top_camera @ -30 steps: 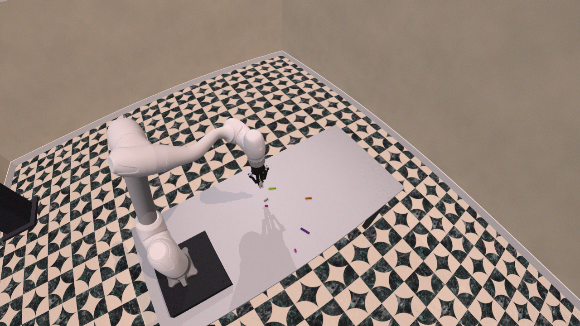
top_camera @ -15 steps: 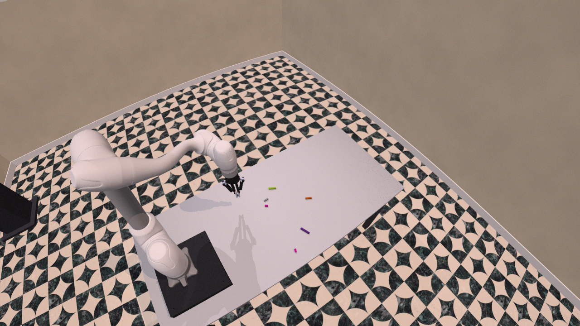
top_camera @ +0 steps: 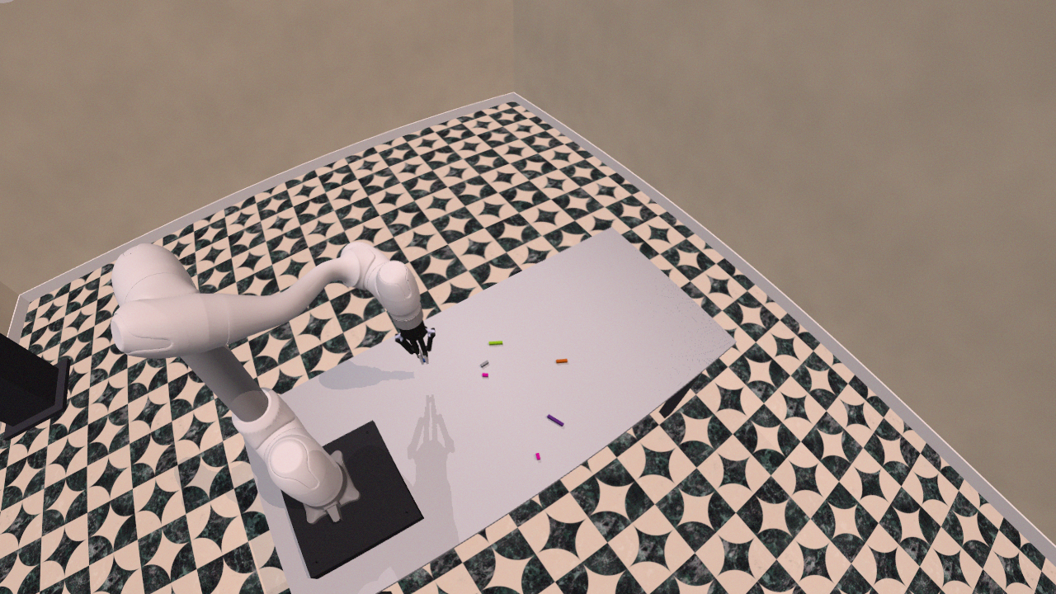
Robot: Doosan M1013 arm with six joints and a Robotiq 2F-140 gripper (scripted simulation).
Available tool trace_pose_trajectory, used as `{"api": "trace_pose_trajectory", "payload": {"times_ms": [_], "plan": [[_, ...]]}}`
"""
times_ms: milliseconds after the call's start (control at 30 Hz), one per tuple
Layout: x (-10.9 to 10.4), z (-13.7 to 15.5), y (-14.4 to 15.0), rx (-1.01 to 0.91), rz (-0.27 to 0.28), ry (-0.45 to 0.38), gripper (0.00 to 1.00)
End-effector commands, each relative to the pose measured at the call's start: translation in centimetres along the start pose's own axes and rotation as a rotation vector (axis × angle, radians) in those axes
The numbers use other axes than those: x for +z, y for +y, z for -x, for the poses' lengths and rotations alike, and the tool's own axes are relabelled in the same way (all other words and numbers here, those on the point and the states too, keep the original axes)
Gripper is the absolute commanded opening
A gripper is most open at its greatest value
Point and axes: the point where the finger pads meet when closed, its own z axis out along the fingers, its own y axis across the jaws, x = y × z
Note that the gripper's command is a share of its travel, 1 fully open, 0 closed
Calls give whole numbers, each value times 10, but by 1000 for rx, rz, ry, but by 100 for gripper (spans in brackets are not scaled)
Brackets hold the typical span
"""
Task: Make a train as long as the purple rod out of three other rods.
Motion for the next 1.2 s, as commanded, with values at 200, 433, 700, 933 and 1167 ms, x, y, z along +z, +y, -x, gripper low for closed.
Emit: {"api": "trace_pose_trajectory", "payload": {"times_ms": [200, 433, 700, 933, 1167], "plan": [[10, 0, 0, 0, 0, 0, 12], [38, 0, 0, 0, 0, 0, 12], [64, 0, 0, 0, 0, 0, 12], [84, 0, 0, 0, 0, 0, 12], [88, 0, 0, 0, 0, 0, 12]]}}
